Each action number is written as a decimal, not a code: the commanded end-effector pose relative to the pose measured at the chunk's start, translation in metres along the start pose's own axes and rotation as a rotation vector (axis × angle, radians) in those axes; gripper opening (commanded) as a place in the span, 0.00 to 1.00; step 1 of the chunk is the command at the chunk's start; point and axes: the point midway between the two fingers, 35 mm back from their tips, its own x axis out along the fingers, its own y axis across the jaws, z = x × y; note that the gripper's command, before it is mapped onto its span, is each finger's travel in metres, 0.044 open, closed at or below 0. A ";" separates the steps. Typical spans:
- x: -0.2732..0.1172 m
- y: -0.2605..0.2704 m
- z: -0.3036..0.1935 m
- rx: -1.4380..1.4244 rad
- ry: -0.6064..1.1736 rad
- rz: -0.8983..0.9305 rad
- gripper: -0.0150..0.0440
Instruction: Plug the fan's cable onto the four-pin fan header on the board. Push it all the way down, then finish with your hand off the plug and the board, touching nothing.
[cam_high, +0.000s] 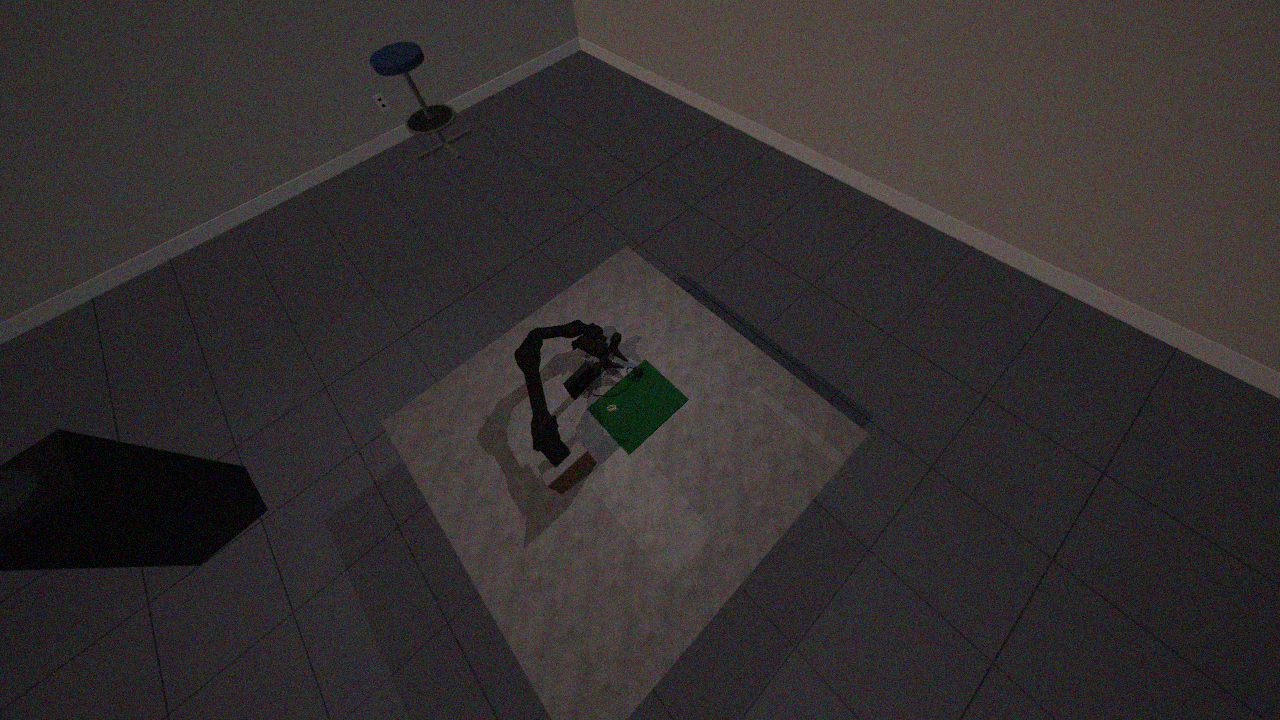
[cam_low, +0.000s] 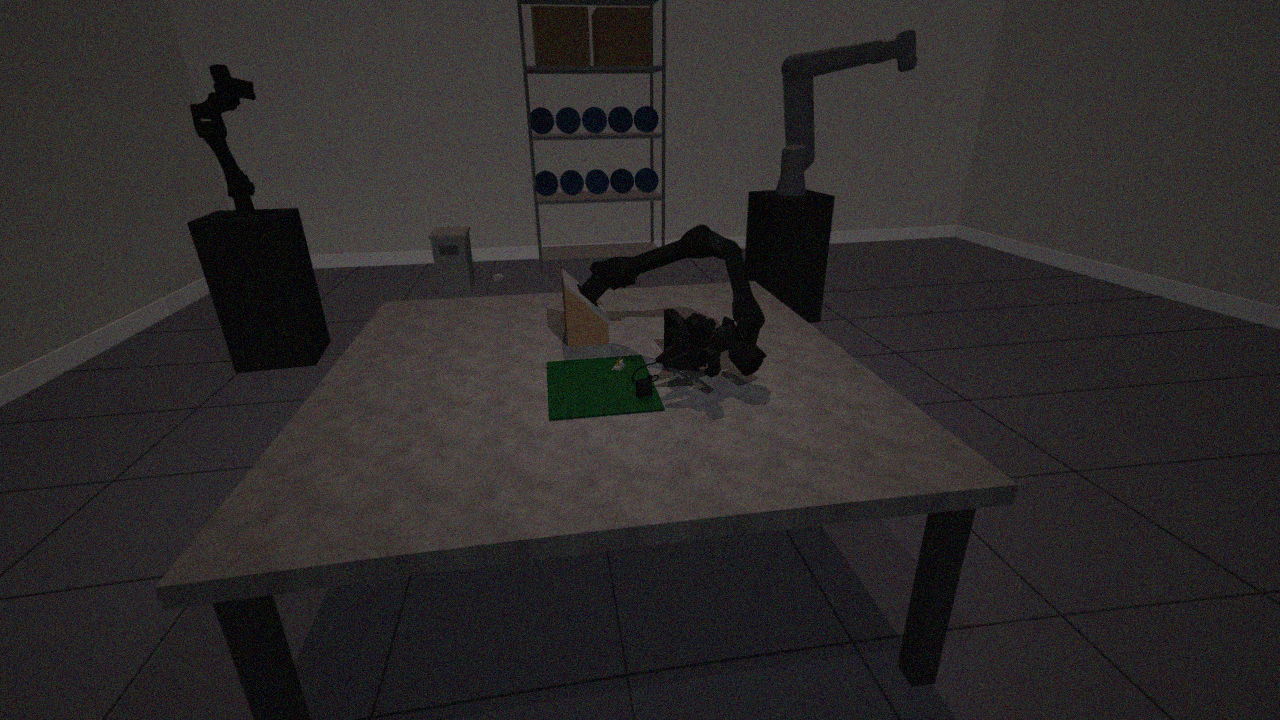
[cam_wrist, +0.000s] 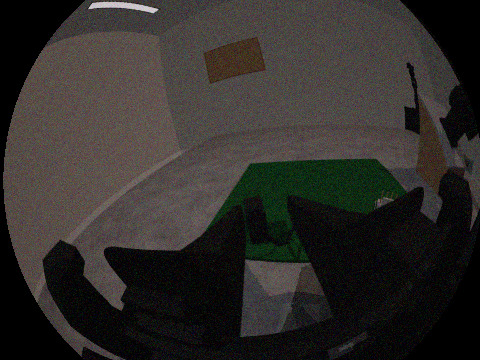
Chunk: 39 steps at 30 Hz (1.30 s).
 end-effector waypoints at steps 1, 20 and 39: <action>-0.042 -0.002 0.009 -0.071 0.047 0.031 0.49; 0.023 -0.012 0.006 -0.025 0.210 -0.177 1.00; 0.039 -0.022 0.016 -0.012 0.581 -0.349 1.00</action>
